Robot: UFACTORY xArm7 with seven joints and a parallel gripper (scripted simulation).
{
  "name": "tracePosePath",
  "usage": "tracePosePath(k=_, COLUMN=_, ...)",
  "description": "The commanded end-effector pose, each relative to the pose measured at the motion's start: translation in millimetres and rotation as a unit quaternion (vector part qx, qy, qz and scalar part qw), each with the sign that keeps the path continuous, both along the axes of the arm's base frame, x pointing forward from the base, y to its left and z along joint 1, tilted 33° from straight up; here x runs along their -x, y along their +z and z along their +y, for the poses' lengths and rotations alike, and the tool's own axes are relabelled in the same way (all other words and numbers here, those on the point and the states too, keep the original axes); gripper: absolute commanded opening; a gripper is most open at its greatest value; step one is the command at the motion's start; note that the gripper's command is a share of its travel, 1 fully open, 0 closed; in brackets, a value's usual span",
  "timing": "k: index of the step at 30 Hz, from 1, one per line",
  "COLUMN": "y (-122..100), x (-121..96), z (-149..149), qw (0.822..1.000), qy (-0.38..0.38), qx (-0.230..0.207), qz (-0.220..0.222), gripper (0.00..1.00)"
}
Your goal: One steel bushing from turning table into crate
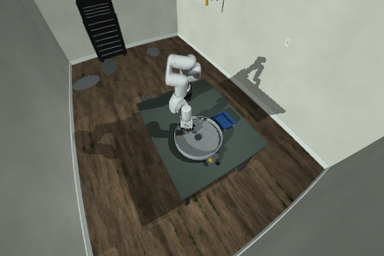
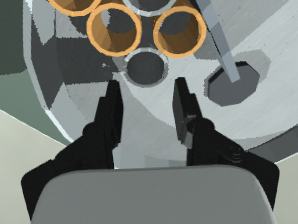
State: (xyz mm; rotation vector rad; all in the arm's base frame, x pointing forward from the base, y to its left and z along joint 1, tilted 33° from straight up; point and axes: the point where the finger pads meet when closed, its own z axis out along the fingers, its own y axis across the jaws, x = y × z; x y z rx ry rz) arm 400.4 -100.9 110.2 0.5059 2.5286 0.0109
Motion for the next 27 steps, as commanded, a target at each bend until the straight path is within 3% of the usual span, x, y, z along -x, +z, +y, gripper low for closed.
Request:
tracePosePath(k=1, y=-1.6, x=-2.3, z=-0.5, qw=1.000, qy=-0.002, qx=0.003, qz=-0.004, gripper=0.47)
tracePosePath(k=27, y=-5.4, x=-4.5, z=-1.4, qw=1.000, qy=-0.002, qx=0.003, qz=-0.004, gripper=0.47)
